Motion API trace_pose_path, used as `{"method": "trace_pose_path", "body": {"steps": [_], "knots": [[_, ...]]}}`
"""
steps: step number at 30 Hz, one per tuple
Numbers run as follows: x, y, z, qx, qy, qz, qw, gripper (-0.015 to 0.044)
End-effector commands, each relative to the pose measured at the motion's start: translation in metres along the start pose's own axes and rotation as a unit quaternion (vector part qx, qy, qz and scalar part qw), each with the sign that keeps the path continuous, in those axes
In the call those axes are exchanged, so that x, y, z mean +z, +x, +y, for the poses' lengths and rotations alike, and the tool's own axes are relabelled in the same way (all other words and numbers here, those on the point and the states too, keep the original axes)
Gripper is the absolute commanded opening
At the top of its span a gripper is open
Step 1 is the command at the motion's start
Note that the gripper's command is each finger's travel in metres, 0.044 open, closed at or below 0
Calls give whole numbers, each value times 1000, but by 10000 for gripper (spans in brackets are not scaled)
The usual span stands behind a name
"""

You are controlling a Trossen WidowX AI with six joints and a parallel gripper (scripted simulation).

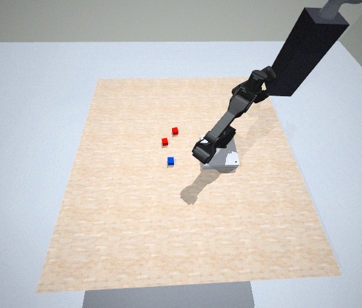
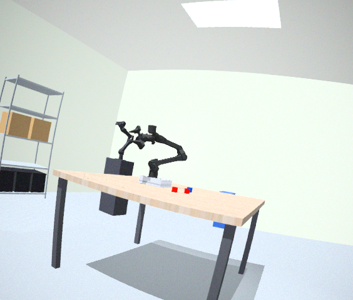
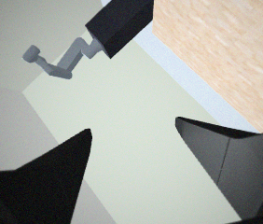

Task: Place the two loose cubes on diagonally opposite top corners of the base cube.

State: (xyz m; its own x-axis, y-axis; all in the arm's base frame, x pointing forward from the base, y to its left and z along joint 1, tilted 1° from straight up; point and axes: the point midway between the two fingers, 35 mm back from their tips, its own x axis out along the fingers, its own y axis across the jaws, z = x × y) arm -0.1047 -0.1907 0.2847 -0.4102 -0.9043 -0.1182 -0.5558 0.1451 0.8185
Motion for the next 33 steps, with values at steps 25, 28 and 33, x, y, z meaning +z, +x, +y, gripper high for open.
{"method": "trace_pose_path", "body": {"steps": [25,28,33], "knots": [[-100,19,-112,-269,-400,222,848,265],[-113,14,-129,-288,-449,261,805,265],[-134,1,-158,-310,-527,327,721,265]]}}
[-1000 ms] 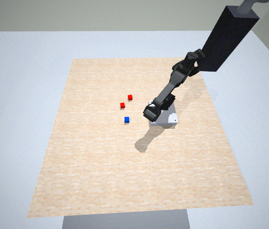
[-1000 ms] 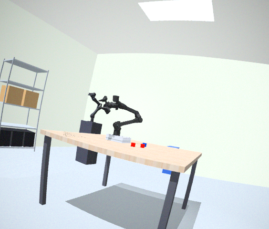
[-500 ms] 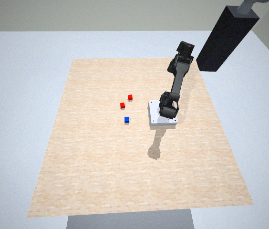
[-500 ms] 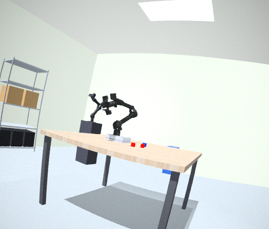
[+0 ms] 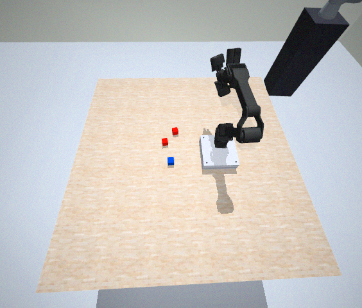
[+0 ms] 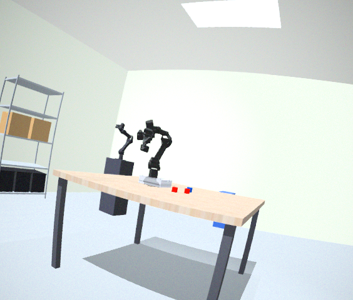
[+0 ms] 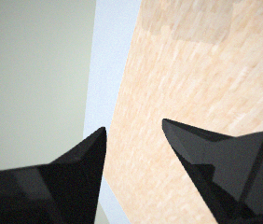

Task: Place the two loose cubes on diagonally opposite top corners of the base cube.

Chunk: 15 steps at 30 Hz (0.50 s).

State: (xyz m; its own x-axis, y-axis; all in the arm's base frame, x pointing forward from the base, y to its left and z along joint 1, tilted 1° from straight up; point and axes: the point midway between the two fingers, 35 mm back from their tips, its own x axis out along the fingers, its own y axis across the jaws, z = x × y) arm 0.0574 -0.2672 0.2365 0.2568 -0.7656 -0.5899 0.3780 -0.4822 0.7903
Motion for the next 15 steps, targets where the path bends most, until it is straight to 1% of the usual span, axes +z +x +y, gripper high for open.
{"method": "trace_pose_path", "body": {"steps": [1,8,15], "knots": [[-27,13,5,-26,-96,49,994,265],[-81,28,7,-55,-262,138,954,265],[-138,35,2,-66,-425,223,875,265]]}}
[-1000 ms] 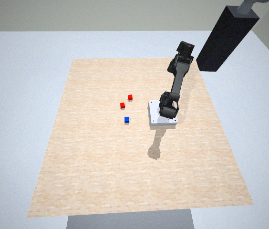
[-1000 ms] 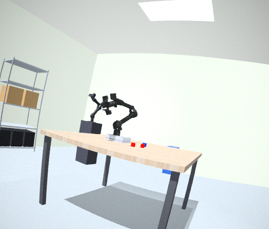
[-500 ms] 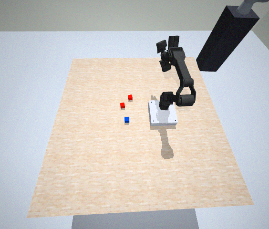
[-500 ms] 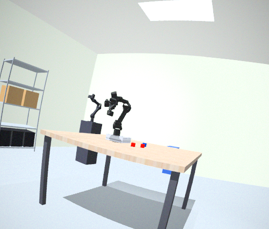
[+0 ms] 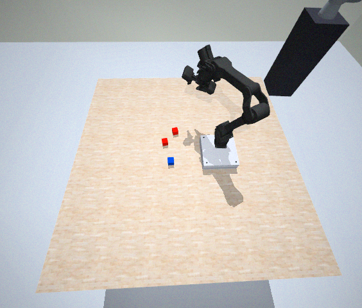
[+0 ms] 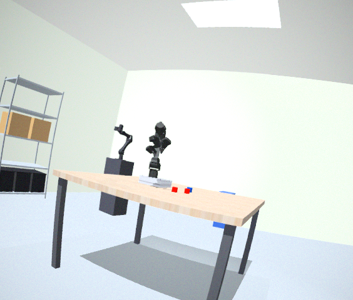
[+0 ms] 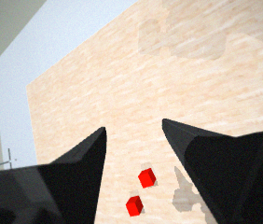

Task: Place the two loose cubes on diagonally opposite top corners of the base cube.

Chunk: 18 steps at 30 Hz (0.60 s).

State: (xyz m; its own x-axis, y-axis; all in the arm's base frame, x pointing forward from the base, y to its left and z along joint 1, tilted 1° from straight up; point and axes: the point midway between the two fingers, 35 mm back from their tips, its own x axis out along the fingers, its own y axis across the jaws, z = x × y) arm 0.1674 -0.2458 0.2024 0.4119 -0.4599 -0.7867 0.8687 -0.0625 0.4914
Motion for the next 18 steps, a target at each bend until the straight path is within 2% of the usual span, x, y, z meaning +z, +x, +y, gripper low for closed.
{"method": "trace_pose_path", "body": {"steps": [1,9,18], "knots": [[-24,14,20,-9,-110,49,993,265],[-82,33,51,-11,-320,140,937,265],[-157,44,75,3,-542,228,809,265]]}}
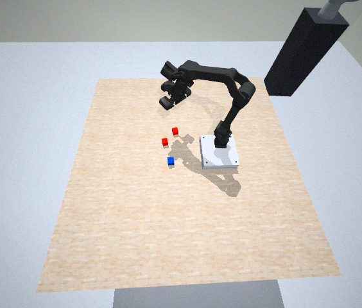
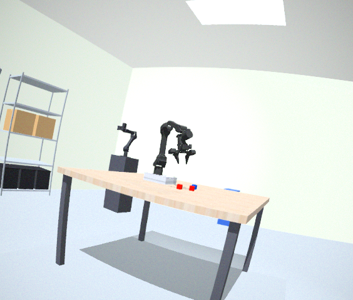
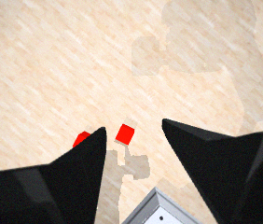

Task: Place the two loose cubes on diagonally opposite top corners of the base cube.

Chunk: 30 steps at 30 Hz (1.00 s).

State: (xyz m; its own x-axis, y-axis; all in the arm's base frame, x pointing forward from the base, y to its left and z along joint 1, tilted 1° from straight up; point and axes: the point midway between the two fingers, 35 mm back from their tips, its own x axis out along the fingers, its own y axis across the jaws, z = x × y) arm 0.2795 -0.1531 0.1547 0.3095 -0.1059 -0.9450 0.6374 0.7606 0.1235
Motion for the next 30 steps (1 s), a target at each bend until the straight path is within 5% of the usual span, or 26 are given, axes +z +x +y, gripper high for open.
{"method": "trace_pose_path", "body": {"steps": [1,14,22,30], "knots": [[-9,14,32,2,-120,42,992,265],[-63,47,125,24,-461,154,874,265],[-64,49,126,24,-465,156,871,265],[-82,105,120,24,-465,156,871,265]]}}
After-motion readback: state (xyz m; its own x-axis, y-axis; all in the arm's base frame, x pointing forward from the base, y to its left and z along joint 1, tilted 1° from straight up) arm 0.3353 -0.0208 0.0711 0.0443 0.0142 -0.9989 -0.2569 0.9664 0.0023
